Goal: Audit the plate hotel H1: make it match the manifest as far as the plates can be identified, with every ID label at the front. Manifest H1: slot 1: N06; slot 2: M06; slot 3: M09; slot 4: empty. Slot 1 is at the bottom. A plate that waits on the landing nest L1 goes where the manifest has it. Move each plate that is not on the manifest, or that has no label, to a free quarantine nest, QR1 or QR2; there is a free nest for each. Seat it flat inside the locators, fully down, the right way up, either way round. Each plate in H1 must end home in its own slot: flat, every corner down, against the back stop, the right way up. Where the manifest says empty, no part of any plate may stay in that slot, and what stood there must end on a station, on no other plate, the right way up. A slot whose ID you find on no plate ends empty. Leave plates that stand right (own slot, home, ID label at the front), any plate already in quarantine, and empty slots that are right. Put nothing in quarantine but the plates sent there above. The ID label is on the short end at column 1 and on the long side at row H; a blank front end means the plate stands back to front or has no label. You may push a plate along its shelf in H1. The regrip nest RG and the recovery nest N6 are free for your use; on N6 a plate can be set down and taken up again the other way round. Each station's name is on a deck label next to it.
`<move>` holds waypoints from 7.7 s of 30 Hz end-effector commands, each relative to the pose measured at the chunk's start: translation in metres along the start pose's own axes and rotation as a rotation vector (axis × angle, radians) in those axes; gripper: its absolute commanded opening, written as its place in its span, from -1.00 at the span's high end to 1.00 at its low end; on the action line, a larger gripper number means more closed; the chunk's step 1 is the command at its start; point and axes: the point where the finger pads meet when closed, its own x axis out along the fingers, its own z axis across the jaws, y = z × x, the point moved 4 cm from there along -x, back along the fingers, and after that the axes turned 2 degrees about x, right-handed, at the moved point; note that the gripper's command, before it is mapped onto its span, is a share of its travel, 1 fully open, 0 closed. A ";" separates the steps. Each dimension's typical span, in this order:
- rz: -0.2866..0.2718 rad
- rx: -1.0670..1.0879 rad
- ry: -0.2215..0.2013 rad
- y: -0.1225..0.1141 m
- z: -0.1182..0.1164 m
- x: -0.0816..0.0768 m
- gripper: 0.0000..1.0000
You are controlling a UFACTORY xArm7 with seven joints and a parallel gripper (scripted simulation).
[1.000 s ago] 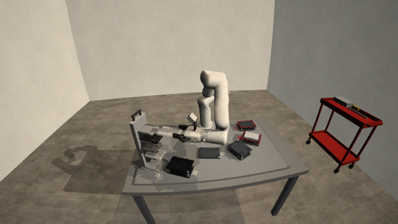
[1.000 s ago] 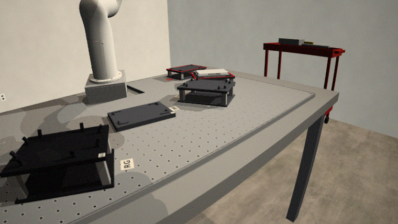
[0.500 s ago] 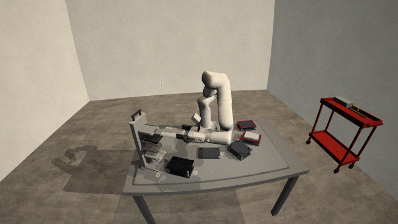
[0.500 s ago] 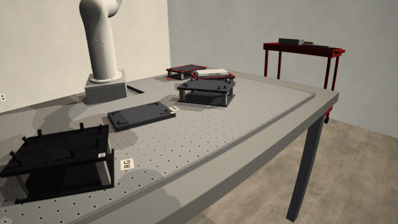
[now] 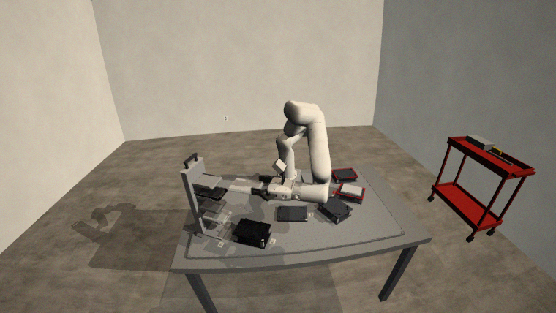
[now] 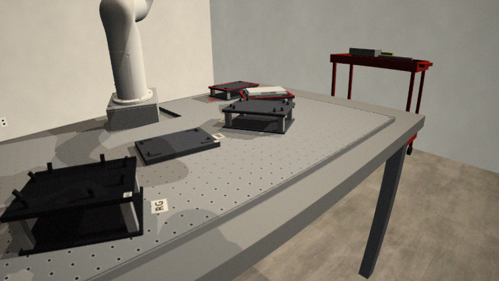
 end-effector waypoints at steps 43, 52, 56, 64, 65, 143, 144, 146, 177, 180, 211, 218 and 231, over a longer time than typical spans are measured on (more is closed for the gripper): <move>-0.001 0.004 -0.002 -0.045 0.001 -0.001 1.00; -0.001 0.004 -0.002 -0.060 0.001 -0.001 1.00; -0.001 0.004 -0.002 -0.063 0.002 -0.001 1.00; -0.001 0.004 -0.002 -0.077 0.002 -0.001 1.00; -0.001 0.004 -0.002 -0.078 0.002 -0.001 1.00; -0.001 0.004 -0.002 -0.192 0.006 -0.001 1.00; -0.001 0.004 -0.002 -0.193 0.006 -0.001 1.00; -0.001 0.004 -0.002 -0.197 0.006 -0.001 1.00; -0.001 0.004 -0.002 -0.231 0.007 -0.001 1.00; -0.001 0.004 -0.002 -0.231 0.007 -0.001 1.00; -0.001 0.004 -0.002 -0.239 0.007 -0.001 1.00; -0.001 0.004 -0.002 -0.242 0.007 -0.001 1.00; -0.001 0.004 -0.002 -0.245 0.007 -0.001 1.00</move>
